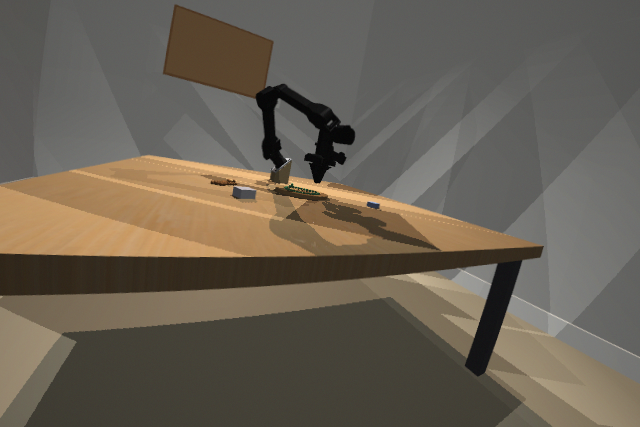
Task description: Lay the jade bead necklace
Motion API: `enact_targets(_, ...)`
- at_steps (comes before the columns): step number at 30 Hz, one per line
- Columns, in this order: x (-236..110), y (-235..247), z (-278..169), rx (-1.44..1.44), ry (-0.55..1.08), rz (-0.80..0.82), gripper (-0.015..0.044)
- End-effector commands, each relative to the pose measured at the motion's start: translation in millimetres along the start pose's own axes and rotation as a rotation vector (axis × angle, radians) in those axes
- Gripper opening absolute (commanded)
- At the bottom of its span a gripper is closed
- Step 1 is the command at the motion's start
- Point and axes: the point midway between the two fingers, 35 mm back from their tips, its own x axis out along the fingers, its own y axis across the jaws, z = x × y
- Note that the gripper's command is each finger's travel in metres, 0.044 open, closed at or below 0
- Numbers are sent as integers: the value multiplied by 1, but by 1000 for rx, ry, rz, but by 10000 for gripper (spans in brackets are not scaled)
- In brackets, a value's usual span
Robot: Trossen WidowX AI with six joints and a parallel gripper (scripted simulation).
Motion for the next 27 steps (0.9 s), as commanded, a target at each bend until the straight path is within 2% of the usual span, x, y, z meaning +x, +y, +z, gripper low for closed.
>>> enact_targets(1,5,0,0,-15,-4,5,120)
enact_targets(4,14,0,0,-15,-4,4,120)
enact_targets(10,8,-2,2,-2,-11,3,120)
enact_targets(27,35,0,0,-14,-4,3,120)
